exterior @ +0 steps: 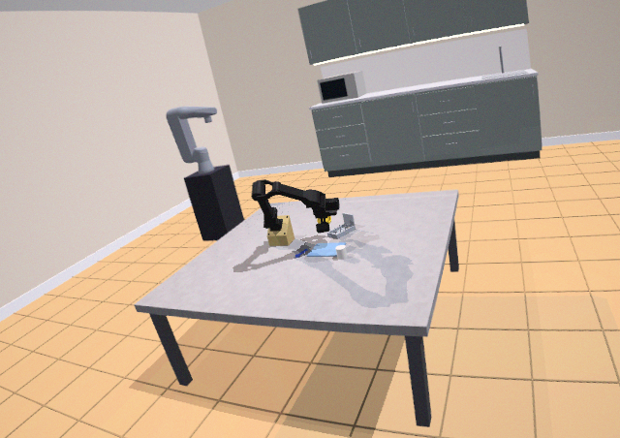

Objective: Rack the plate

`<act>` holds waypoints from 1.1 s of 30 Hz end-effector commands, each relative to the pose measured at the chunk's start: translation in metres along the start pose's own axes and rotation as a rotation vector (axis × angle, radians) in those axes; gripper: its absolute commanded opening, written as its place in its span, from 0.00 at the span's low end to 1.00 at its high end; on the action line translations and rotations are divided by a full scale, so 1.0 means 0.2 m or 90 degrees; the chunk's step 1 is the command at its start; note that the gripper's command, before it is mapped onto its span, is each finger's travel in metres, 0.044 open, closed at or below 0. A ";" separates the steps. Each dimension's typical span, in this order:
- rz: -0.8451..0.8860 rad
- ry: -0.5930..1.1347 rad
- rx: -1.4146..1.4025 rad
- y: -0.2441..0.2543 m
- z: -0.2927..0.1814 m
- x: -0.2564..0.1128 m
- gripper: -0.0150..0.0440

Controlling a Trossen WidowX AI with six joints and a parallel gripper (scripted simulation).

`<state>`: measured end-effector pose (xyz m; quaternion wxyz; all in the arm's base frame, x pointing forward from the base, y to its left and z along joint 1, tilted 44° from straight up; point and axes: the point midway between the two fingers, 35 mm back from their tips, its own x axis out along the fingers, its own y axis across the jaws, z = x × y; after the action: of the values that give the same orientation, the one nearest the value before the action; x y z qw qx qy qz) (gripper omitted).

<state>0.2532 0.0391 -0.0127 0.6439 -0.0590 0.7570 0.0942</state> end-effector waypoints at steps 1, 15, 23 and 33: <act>0.033 -0.027 -0.044 -0.01 0.01 0.01 0.25; 0.122 -0.157 -0.224 -0.07 0.03 0.06 0.25; 0.141 -0.252 -0.329 -0.11 0.04 0.06 0.25; 0.125 -0.383 -0.461 -0.16 0.05 0.05 0.25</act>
<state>0.2666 0.0112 -0.0292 0.7516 -0.1609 0.4904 0.4109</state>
